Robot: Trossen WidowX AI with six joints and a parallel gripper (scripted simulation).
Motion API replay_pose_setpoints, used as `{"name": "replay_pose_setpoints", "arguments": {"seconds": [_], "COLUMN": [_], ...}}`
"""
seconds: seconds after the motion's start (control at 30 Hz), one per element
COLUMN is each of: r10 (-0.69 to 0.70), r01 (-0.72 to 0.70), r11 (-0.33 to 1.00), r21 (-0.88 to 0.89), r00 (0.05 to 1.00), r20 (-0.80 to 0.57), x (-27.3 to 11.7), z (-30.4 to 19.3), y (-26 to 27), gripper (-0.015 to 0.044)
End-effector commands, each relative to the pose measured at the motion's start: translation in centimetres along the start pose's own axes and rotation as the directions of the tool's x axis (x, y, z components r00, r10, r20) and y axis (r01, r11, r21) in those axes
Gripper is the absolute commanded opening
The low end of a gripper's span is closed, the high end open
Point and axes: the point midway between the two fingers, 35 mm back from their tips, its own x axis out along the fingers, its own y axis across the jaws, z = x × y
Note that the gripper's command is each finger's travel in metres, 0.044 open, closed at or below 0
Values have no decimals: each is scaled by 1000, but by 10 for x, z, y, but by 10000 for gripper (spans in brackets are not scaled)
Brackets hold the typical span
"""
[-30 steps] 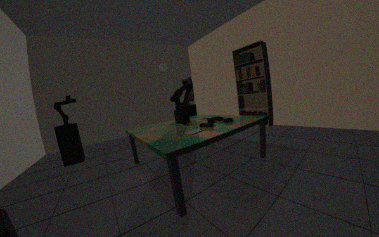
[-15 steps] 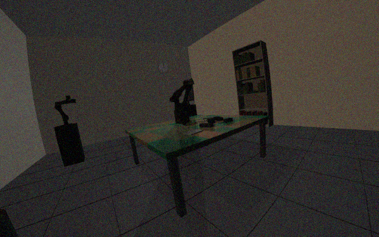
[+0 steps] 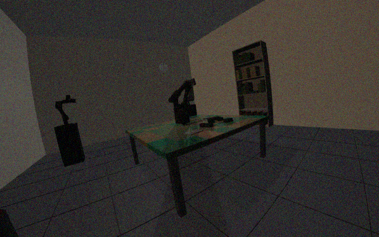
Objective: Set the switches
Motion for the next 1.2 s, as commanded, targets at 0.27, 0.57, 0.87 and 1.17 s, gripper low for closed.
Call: {"name": "replay_pose_setpoints", "arguments": {"seconds": [0.27,0.57,0.87,1.17], "r10": [20,20,20,20], "r01": [-20,-20,-20,-19], "r11": [1000,1000,1000,1000], "r21": [-4,-3,-3,-3], "r00": [1000,1000,1000,1000], "r20": [5,5,5,5], "x": [10,14,18,23], "z": [-8,-14,-20,-25], "y": [4,4,4,4], "gripper": [337,337,338,338]}}
